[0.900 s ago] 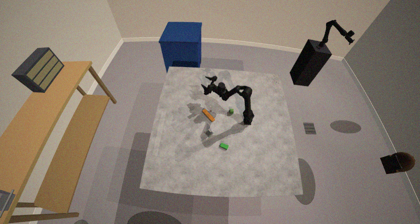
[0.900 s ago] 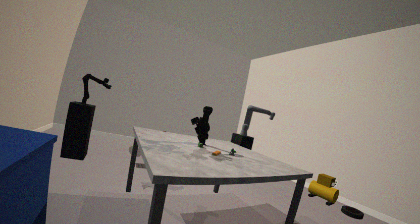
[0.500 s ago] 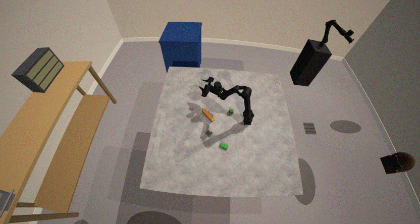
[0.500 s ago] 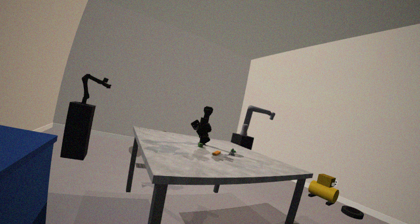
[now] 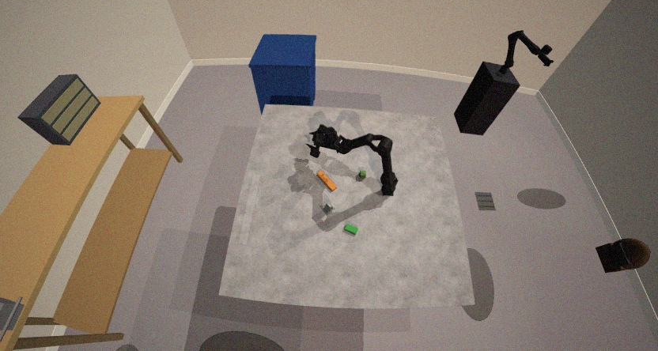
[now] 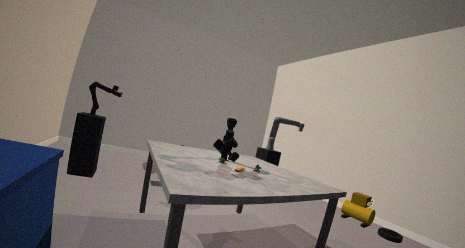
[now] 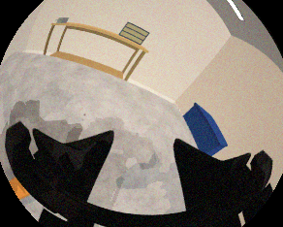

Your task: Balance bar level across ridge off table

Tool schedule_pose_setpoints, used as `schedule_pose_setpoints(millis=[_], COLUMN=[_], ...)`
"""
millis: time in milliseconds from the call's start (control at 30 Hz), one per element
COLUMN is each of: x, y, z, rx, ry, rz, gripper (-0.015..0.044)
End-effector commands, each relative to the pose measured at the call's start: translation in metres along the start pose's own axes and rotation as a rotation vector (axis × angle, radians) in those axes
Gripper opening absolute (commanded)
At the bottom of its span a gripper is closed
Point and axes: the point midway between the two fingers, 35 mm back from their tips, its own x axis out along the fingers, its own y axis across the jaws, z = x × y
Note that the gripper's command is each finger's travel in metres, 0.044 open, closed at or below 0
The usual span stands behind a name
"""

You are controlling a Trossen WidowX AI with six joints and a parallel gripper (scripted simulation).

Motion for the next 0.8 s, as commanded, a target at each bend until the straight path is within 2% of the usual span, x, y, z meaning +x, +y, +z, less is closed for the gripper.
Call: schedule_pose_setpoints(millis=[0, 367, 767], x=[0.005, 0.004, -0.013], y=[0.012, 0.048, 0.084], z=[-0.002, -0.006, -0.009], rx=[0.066, 0.249, 0.426], ry=[0.057, 0.248, 0.487], rz=[0.046, 0.166, 0.245], gripper=[0.0315, 0.0315, 0.0315])
